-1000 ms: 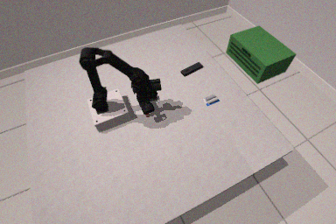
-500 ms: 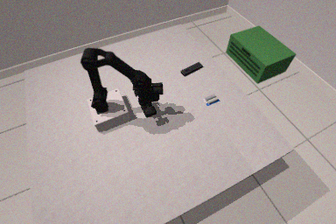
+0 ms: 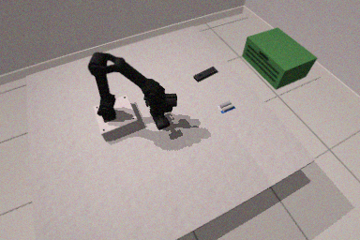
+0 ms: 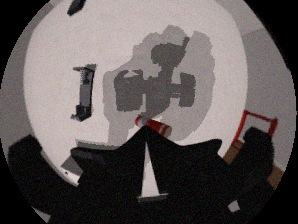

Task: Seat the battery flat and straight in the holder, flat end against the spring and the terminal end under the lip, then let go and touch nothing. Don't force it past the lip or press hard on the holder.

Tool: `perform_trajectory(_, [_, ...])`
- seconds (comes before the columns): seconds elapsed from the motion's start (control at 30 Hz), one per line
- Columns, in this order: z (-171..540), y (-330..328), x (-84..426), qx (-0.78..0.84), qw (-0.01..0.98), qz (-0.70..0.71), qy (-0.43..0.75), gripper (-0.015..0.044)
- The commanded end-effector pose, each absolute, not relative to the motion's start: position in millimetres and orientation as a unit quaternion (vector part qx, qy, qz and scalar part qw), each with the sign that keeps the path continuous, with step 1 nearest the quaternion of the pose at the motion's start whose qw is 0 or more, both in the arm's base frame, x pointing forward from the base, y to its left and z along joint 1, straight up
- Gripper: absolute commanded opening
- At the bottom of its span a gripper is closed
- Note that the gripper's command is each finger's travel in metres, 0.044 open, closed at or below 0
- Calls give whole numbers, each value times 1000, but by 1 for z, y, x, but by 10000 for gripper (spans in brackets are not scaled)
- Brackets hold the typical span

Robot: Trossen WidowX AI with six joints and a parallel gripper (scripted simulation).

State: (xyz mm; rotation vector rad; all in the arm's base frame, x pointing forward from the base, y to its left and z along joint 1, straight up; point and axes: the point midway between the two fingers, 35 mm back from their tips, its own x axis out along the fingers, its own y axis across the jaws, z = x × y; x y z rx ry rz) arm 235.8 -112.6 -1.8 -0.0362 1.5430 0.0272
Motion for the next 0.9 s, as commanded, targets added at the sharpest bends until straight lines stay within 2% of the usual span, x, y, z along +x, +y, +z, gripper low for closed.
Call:
perform_trajectory(0.0, [-3, -120, 234, -17, 714, 14, 700, 0])
perform_trajectory(0.27, [4, -123, 236, -16, 716, 12, 698, 0])
perform_trajectory(0.53, [76, -124, 233, -17, 714, 14, 699, 0])
perform_trajectory(0.87, [74, -124, 234, -15, 715, 12, 698, 0])
